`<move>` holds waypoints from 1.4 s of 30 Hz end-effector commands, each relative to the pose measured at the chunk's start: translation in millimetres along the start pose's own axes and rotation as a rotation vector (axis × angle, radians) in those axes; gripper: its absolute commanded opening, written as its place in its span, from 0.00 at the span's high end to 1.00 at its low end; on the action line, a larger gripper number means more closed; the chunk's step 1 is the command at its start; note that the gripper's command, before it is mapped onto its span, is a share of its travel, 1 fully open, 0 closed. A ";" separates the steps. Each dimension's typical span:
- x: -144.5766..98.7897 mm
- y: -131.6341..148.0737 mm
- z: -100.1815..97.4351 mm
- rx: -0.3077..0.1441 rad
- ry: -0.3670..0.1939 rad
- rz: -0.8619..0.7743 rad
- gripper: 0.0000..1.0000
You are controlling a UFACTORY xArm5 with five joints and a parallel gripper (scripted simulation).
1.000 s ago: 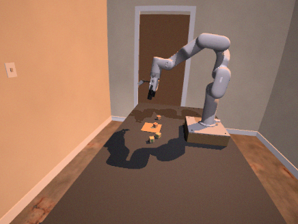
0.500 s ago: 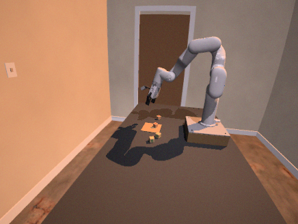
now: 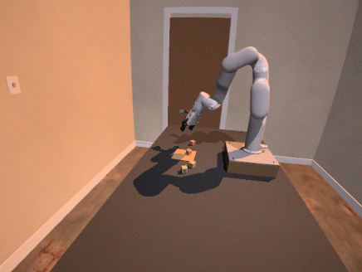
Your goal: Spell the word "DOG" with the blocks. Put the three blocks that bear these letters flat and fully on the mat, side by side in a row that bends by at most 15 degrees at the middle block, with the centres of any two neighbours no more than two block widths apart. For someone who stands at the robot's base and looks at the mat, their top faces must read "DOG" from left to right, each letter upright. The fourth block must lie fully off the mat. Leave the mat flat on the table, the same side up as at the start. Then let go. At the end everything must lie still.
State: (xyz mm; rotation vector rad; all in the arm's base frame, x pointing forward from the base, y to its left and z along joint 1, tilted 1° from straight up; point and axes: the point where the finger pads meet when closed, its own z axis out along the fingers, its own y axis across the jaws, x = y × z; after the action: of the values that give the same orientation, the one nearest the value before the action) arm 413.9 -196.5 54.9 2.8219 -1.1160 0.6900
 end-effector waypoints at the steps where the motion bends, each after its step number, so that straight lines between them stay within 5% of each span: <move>1: -0.4 23.0 8.9 0.000 0.069 0.076 0.00; 13: -13.0 68.4 12.2 -0.010 0.176 0.218 0.00; 42: -16.2 77.2 11.2 -0.012 0.198 0.247 0.00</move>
State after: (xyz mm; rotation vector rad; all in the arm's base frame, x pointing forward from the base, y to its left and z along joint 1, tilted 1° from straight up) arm 356.5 -244.9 27.0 2.5613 -1.4368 0.9472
